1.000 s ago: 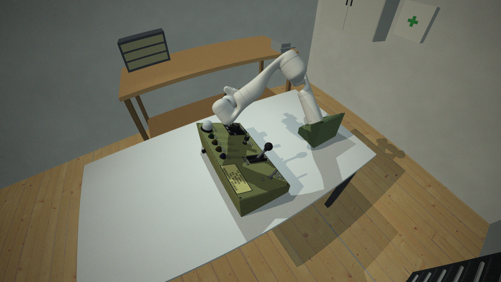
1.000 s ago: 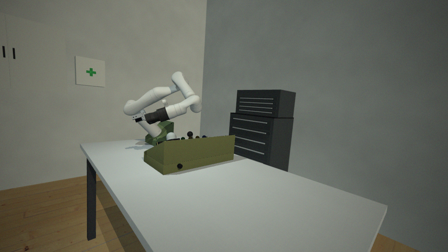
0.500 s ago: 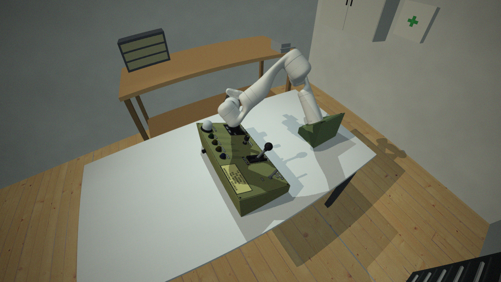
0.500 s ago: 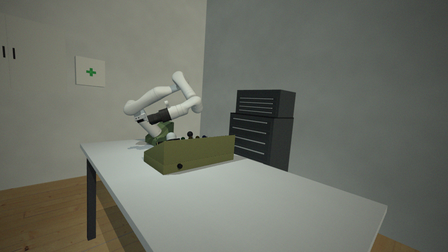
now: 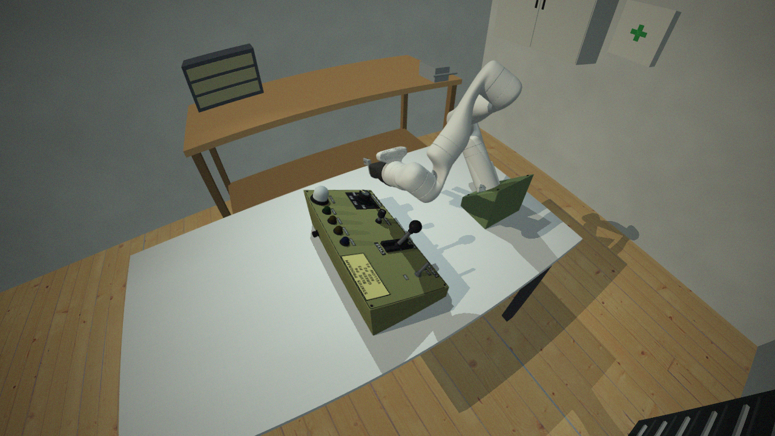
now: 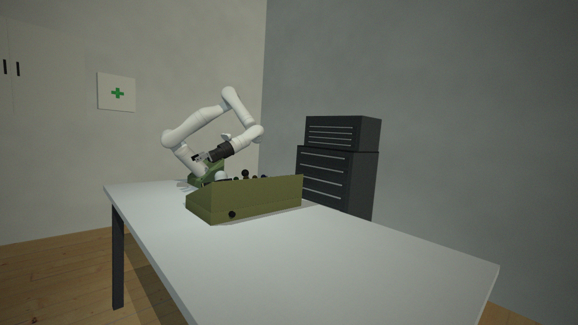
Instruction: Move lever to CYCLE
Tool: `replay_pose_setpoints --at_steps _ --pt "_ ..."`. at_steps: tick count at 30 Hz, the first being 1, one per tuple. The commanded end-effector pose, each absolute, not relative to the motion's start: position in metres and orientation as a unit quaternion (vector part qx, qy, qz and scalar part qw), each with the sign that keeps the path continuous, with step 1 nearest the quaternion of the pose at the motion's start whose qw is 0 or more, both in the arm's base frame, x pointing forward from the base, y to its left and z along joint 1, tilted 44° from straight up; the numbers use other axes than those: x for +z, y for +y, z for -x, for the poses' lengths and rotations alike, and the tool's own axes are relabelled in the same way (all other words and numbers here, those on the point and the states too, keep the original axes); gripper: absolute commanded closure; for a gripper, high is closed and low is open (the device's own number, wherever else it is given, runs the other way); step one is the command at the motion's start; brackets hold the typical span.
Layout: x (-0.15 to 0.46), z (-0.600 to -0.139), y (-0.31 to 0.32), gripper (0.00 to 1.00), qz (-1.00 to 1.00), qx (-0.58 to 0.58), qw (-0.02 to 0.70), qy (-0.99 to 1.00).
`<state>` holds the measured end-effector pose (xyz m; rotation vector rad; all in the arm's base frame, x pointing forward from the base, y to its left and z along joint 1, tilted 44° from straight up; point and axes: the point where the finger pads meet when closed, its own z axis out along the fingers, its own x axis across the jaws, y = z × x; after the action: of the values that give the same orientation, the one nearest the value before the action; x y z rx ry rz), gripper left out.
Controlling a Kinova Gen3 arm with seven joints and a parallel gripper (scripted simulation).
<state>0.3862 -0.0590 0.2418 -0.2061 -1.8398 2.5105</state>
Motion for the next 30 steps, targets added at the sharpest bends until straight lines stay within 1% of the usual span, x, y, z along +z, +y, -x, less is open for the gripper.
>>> replay_pose_setpoints --at_steps 1,4,6,7,12,18,21,23,30 --pt "0.225 -0.379 -0.02 0.0 -0.021 0.791 0.01 -0.612" --pt "0.194 -0.376 0.007 0.0 -0.138 0.76 0.04 -0.633" --pt "0.194 -0.376 0.007 0.0 -0.138 0.76 0.04 -0.633" --pt "0.184 -0.375 0.017 0.0 -0.177 0.748 0.049 -0.638" --pt "0.135 -0.369 0.059 0.0 -0.354 0.669 0.094 -0.647" --pt "0.088 -0.364 0.101 0.0 -0.514 0.566 0.135 -0.63" --pt "0.069 -0.362 0.118 0.0 -0.572 0.52 0.149 -0.616" --pt "0.069 -0.362 0.118 0.0 -0.572 0.52 0.149 -0.616" --pt "0.038 -0.359 0.145 0.0 -0.662 0.434 0.172 -0.586"
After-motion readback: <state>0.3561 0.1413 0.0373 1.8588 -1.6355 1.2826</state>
